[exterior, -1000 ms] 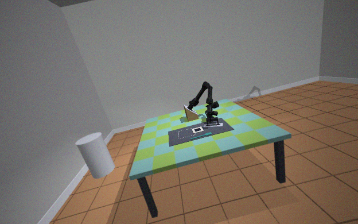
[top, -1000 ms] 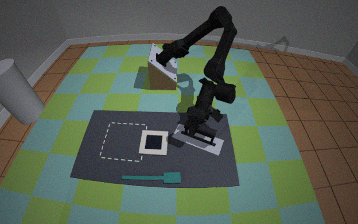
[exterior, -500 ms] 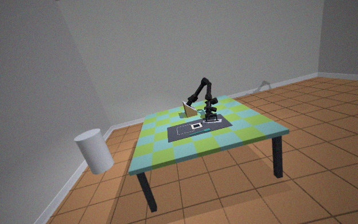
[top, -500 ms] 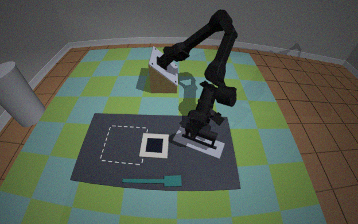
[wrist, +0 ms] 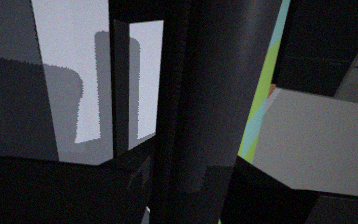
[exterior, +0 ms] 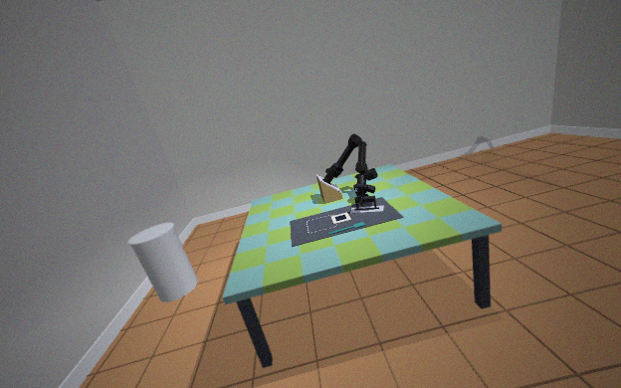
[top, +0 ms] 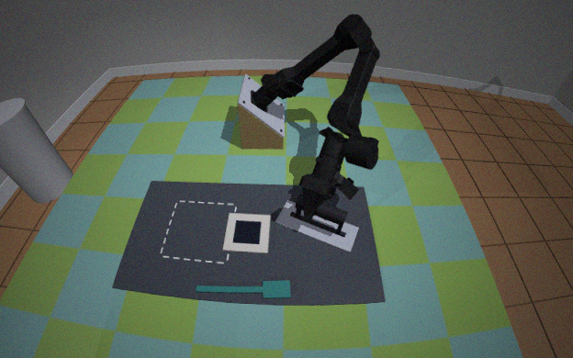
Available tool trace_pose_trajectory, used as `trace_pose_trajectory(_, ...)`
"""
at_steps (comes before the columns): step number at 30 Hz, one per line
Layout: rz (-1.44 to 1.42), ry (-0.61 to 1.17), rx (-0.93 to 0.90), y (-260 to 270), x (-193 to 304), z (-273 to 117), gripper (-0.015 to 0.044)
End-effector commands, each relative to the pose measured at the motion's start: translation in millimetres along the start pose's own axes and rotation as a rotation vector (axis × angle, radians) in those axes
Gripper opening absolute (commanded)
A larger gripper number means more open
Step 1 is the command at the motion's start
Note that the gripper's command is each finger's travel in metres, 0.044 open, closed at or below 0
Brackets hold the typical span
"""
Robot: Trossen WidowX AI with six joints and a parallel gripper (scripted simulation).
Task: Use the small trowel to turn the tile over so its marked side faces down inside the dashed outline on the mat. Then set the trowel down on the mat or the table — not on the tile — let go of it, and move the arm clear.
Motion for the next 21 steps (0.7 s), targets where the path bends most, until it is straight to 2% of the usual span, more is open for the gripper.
trace_pose_trajectory(1,0.004,-0.010,0.020,-17,-3,-12,0.0000)
trace_pose_trajectory(9,0.003,-0.007,0.022,-42,-1,-35,0.0000)
trace_pose_trajectory(15,0.002,-0.009,0.021,-42,-1,-35,0.0000)
trace_pose_trajectory(21,-0.025,-0.084,0.007,-47,3,-23,0.0000)
Point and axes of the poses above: the point midway between the two fingers, 35 mm back from their tips, its own z axis out along the fingers, its own y axis across the jaws, x = y × z, the point moved 8 cm from there along -z, back along the fingers
